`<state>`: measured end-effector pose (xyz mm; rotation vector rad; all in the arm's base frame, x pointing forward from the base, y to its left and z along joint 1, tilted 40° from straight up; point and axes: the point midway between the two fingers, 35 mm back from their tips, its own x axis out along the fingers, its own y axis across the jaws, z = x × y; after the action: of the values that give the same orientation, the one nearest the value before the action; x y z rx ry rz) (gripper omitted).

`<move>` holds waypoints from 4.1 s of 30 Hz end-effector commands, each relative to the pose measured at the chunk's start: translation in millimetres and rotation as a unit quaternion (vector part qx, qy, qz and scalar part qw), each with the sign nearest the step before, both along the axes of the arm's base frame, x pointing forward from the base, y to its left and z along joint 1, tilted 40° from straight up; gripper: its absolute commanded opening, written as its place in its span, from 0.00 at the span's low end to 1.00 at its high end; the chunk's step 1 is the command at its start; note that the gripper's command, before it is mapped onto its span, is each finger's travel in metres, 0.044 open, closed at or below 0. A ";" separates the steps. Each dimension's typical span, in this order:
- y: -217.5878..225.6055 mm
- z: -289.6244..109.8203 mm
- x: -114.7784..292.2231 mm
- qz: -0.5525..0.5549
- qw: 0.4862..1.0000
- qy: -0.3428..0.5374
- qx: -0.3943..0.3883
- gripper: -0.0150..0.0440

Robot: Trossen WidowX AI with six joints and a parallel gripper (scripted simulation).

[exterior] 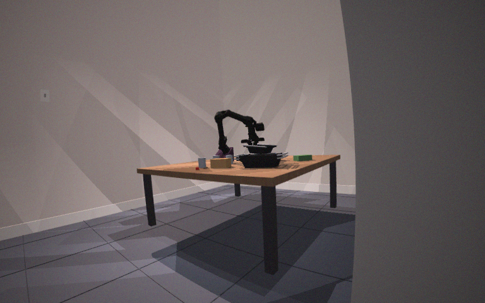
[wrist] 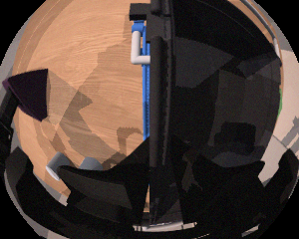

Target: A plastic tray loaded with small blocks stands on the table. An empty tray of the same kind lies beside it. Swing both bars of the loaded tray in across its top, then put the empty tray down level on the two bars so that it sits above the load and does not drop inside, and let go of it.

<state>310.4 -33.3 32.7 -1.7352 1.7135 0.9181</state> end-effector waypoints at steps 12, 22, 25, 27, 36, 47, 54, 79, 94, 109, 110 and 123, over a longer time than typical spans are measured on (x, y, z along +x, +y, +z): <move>-9.5 -5.5 -7.7 -0.012 1.000 0.014 -0.002 0.25; -9.5 -5.5 -7.7 -0.012 1.000 0.014 -0.002 0.25; -9.5 -5.5 -7.7 -0.012 1.000 0.014 -0.002 0.25; -9.5 -5.5 -7.7 -0.012 1.000 0.014 -0.002 0.25; -9.5 -5.5 -7.7 -0.012 1.000 0.014 -0.002 0.25; -9.5 -5.5 -7.7 -0.012 1.000 0.014 -0.002 0.25; -9.5 -5.5 -7.7 -0.012 1.000 0.014 -0.002 0.25; -9.5 -5.5 -7.7 -0.012 1.000 0.014 -0.002 0.63; -9.5 -5.5 -7.7 -0.012 1.000 0.014 -0.002 1.00; 15.0 21.2 0.9 -0.011 1.000 0.013 0.001 1.00; 18.8 25.6 1.6 -0.011 1.000 0.013 0.001 1.00; 61.7 79.1 1.3 -0.012 1.000 0.015 0.000 1.00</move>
<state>312.5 21.9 103.8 -1.7135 1.7478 0.9377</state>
